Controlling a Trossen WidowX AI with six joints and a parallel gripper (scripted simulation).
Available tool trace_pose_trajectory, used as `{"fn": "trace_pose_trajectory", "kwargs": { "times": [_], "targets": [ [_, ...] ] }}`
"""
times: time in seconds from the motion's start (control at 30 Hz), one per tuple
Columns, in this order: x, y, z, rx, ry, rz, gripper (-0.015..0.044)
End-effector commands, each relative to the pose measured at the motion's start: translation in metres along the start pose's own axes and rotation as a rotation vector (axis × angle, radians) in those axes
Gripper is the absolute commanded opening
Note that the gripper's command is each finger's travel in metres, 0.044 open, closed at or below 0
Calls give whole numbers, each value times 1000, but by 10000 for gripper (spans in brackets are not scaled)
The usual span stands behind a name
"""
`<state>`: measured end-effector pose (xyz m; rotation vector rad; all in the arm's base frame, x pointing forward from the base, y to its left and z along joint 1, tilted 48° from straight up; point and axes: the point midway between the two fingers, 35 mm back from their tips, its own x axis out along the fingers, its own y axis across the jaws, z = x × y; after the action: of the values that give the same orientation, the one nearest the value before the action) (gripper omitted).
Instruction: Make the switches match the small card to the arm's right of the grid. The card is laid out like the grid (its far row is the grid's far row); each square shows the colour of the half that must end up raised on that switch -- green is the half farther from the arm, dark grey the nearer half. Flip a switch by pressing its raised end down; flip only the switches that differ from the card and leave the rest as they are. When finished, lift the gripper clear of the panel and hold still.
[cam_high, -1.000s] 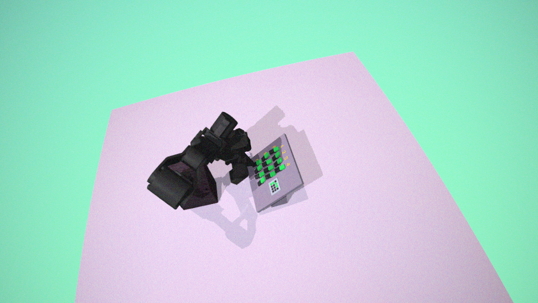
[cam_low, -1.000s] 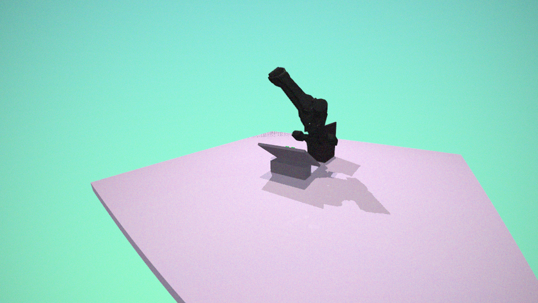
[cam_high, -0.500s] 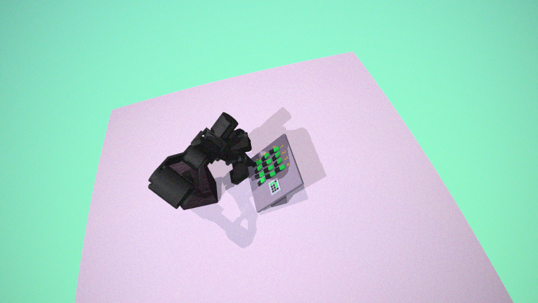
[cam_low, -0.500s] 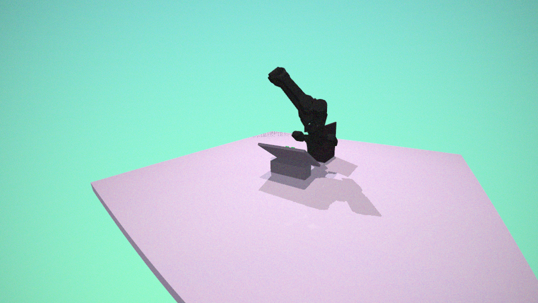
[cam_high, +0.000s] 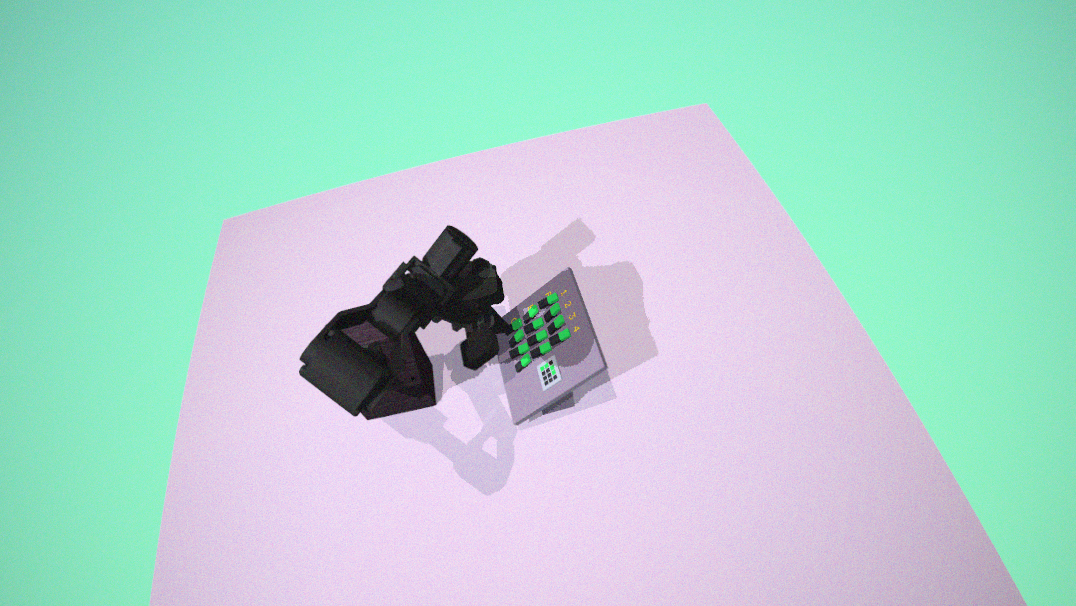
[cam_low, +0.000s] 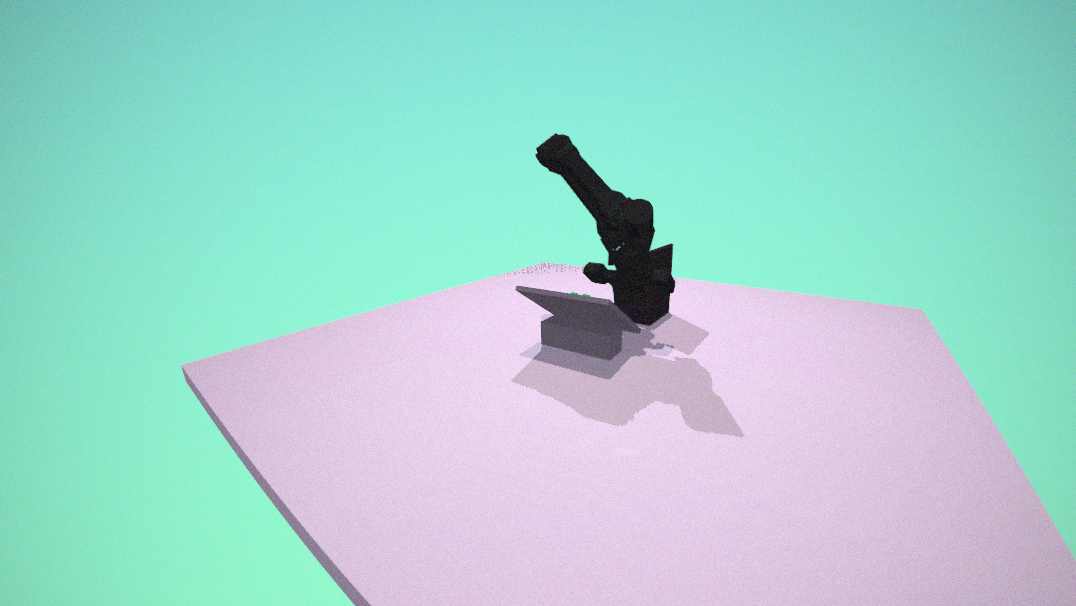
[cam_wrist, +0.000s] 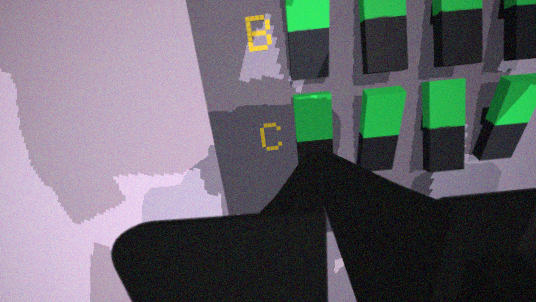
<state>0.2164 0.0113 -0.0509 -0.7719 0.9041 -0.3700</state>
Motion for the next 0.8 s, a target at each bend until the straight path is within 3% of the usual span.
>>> {"fn": "trace_pose_trajectory", "kwargs": {
  "times": [0.0,0.23,0.53,0.77],
  "targets": [
    [1,0,0,-2,1,3,0],
    [0,0,0,1,1,1,0],
    [-59,3,2,-2,29,12,0],
    [-64,1,3,-2,29,7,0]
  ]
}}
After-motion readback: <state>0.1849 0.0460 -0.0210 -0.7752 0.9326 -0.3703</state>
